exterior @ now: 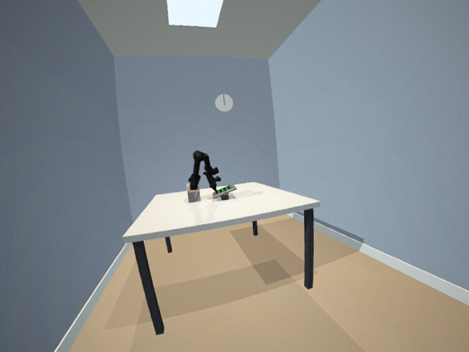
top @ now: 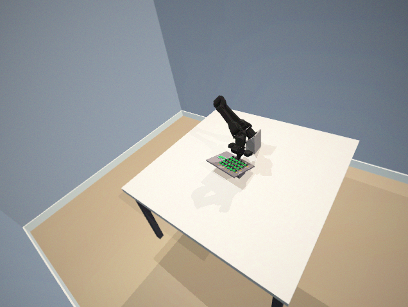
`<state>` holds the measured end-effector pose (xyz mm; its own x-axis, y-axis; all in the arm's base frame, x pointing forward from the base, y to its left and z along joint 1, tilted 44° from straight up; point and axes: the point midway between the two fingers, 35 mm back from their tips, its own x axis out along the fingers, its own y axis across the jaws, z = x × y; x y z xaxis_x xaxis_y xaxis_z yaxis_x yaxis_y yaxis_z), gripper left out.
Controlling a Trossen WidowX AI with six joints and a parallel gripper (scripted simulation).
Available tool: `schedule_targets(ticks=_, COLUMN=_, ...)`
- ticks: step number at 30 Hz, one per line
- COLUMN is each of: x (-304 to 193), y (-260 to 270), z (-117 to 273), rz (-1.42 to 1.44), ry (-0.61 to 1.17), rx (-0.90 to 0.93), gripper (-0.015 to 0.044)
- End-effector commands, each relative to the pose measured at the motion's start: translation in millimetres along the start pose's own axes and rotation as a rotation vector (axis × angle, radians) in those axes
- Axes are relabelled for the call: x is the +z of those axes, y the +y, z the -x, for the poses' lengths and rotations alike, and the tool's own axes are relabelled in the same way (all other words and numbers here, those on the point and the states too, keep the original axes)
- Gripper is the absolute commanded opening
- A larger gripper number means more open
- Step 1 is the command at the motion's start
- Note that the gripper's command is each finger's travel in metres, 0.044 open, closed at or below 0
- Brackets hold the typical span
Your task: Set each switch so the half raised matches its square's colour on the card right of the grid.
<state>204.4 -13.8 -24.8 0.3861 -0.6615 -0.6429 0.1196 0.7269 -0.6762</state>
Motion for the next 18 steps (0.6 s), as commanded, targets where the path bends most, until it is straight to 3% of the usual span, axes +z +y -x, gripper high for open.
schedule_targets(ticks=1, x=-1.9, y=-0.9, z=-1.5, rz=0.010, ry=0.002, rx=-0.008, gripper=0.0000)
schedule_targets(ticks=7, x=0.2, y=0.4, z=0.5, rz=0.000, ry=0.001, rx=0.001, gripper=0.0000)
schedule_targets(ticks=14, x=1.1, y=1.9, z=57.5, rz=0.009, ry=0.029, rx=0.000, gripper=0.0000)
schedule_targets(ticks=18, x=0.9, y=0.4, z=63.9, rz=0.010, ry=0.030, rx=-0.005, gripper=0.0000)
